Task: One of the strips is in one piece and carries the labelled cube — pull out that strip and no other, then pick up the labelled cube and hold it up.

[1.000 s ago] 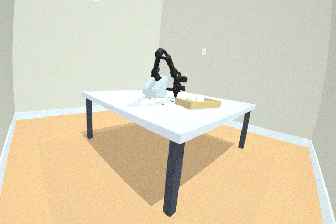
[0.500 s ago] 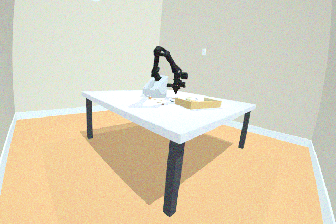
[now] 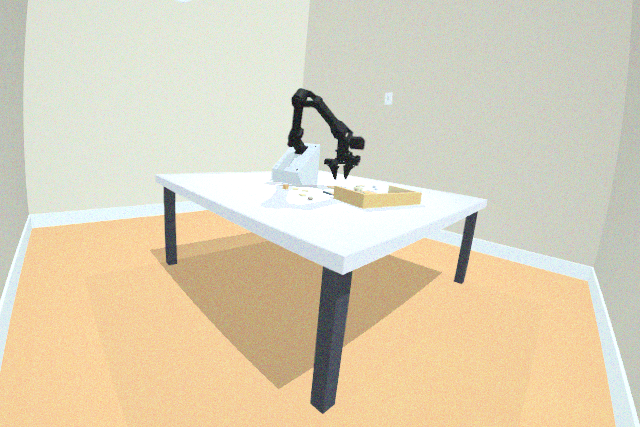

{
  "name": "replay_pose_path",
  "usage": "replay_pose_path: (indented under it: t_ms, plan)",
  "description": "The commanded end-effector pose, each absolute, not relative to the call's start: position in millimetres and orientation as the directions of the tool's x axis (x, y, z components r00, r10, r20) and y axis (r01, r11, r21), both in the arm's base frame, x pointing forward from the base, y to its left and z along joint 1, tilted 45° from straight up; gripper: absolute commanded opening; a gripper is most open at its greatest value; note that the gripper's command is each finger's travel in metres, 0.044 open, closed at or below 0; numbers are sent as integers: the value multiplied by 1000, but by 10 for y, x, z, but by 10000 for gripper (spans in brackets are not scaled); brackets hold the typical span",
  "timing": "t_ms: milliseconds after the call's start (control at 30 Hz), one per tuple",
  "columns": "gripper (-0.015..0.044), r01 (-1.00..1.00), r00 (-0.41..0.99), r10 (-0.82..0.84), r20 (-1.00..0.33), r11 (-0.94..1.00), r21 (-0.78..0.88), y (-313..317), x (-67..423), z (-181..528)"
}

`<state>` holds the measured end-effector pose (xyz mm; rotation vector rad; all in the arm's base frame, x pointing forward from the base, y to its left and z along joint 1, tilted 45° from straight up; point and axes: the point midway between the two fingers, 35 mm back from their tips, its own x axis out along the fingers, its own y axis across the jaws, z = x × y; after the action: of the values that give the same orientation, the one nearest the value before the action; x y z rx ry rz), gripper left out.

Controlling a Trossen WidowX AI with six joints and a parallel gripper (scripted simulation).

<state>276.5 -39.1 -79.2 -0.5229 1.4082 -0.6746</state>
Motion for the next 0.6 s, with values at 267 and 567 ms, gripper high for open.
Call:
replay_pose_path:
  t_ms: [267, 567]
  plan:
    - [440, 114, 33, -703, -710, 708, -697, -433, 3227, -641]
    - [440, 116, 35, -704, -710, 708, -696, -462, 3594, -521]
